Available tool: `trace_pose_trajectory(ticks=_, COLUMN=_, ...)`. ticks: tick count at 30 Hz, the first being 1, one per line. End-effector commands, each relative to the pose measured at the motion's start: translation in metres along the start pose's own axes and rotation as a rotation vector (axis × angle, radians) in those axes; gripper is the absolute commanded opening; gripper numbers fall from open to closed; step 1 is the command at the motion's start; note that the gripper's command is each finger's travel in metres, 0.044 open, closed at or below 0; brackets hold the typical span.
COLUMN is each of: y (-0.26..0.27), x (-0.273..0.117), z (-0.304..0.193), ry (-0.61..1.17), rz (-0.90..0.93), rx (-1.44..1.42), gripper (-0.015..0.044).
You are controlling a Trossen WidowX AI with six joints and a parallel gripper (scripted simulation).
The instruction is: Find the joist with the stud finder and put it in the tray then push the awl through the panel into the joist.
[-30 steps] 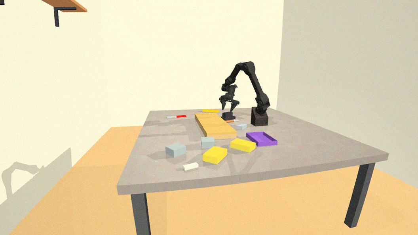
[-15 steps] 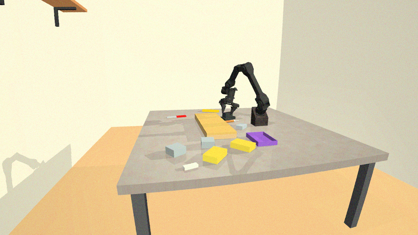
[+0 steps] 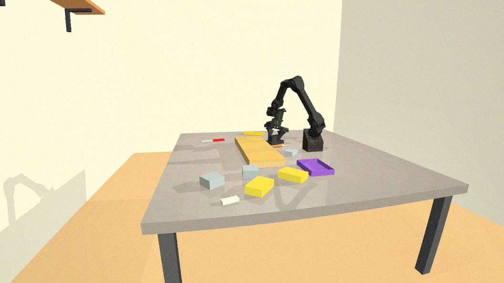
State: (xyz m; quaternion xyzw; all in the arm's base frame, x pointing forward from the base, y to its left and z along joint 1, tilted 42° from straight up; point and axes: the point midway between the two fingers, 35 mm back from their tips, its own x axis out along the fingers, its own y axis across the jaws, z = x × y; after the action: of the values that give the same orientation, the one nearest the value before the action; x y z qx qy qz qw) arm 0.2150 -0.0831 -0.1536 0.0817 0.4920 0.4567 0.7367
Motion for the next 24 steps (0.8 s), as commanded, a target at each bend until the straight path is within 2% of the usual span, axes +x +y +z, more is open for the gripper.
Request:
trace_pose_trajectory(ticks=1, y=0.0009, x=0.0016, z=-0.0002, ry=-0.003, rz=0.002, rx=0.006, gripper=0.0322)
trace_pose_trajectory(ticks=24, y=0.0009, x=0.0016, z=-0.0002, ry=-0.003, rz=0.002, rx=0.006, gripper=0.0168)
